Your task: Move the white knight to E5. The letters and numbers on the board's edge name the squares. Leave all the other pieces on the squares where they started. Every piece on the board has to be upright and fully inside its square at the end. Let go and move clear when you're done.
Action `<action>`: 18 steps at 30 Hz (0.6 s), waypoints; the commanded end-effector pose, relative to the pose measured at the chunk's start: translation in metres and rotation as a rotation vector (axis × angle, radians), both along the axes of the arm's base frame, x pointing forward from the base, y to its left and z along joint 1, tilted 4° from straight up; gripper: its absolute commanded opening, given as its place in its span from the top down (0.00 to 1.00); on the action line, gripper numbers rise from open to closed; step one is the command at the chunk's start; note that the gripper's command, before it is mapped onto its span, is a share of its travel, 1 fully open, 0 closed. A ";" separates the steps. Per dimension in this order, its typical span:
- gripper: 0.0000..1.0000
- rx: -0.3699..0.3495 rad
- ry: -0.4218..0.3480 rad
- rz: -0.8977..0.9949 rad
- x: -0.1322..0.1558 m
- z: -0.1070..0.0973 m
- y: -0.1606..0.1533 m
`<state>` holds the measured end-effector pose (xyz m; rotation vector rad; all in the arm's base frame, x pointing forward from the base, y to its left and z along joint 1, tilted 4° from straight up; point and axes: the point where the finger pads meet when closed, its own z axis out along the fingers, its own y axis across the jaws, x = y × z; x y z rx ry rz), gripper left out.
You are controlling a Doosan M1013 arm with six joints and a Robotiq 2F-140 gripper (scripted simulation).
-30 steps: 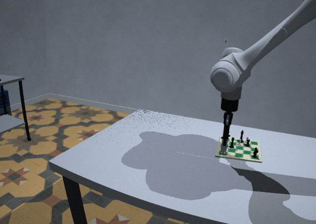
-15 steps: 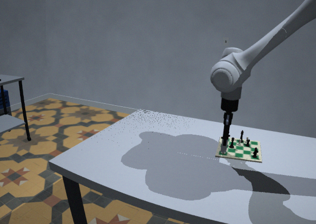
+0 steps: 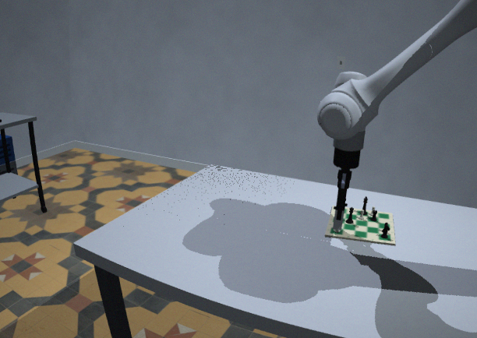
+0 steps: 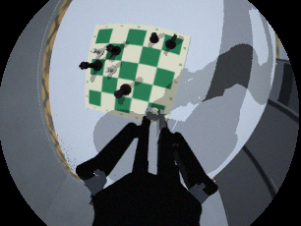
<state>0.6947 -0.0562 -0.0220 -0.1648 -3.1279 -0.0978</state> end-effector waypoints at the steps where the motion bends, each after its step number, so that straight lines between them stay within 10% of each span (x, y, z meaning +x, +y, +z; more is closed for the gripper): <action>1: 0.91 0.000 0.000 0.000 0.000 0.000 0.000; 18: 0.77 0.000 0.000 0.000 0.000 0.000 0.000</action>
